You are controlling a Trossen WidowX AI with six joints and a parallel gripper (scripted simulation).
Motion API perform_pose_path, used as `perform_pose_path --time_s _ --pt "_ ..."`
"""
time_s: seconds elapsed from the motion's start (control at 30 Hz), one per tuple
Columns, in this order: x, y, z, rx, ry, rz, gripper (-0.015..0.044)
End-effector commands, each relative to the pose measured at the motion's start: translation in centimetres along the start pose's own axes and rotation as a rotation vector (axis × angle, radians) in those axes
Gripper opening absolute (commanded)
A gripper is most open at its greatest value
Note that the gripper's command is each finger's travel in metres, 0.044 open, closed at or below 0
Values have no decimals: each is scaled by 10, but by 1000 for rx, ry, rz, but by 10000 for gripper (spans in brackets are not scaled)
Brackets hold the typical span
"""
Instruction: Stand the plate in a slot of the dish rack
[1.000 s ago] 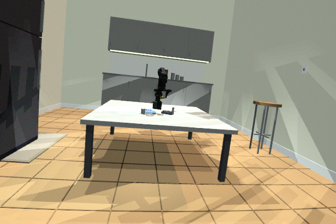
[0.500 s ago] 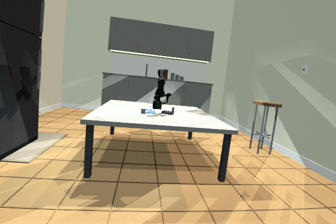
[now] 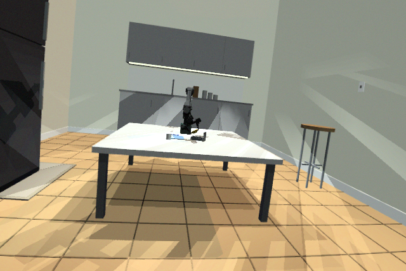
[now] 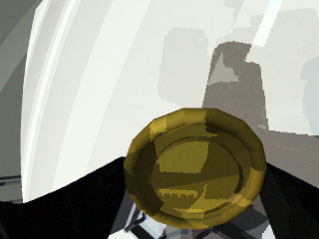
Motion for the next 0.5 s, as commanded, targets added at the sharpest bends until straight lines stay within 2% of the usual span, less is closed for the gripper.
perform_pose_path --time_s 0.0,0.47 --pt "-1 -6 8 -73 -37 -50 0" --pt "0 -22 21 -298 -182 -248 0"
Point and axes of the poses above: the point midway between the two fingers, 35 mm back from their tips, its own z axis out along the fingers, its own y axis across the jaws, x = y × z, the point moved 4 cm from there along -z, back along the fingers, and after that the axes turned 4 degrees about z, right-handed, at the moved point
